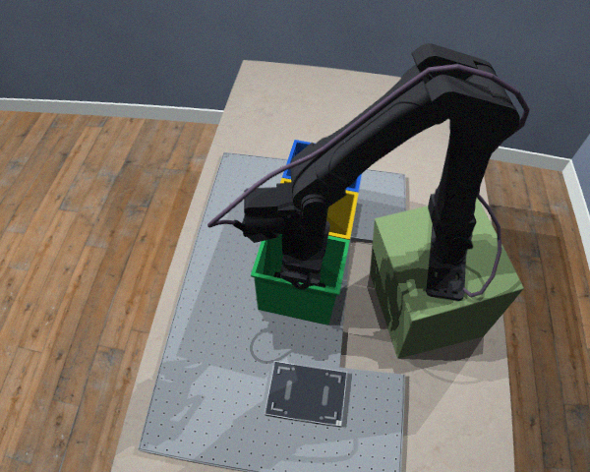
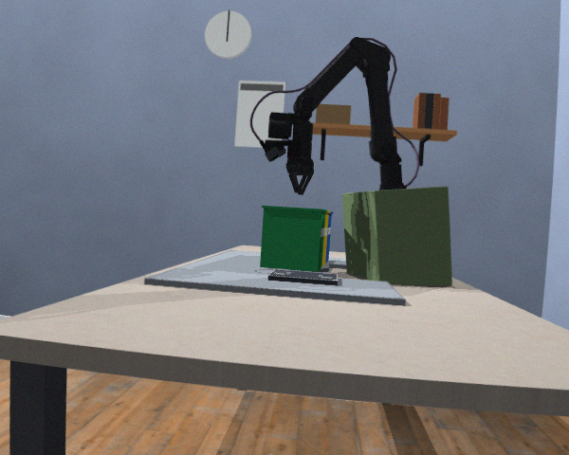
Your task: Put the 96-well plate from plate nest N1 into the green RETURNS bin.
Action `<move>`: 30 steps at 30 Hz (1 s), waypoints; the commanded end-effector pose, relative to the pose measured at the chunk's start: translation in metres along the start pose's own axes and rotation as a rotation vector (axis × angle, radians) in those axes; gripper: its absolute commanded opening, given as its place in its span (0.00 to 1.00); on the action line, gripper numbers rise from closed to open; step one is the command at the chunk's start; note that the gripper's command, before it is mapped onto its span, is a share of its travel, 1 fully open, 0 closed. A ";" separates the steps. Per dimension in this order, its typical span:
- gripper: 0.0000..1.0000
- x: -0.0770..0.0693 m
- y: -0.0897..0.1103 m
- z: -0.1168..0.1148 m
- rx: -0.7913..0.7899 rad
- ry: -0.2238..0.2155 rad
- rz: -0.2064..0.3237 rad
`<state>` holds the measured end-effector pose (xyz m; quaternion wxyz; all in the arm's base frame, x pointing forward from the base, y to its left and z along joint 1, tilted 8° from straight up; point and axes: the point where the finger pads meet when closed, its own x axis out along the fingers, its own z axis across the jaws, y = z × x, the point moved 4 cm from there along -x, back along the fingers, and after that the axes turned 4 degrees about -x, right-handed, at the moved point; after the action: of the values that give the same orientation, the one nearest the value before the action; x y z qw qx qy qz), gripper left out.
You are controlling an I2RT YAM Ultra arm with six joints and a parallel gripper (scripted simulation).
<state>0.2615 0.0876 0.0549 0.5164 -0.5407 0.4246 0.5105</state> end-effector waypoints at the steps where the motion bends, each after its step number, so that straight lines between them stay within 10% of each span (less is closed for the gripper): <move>1: 0.82 -0.003 -0.001 0.010 0.021 0.017 -0.005; 30: 0.82 -0.003 0.009 0.065 0.037 0.016 -0.012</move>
<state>0.2406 0.1520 0.0558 0.5199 -0.5361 0.4318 0.5058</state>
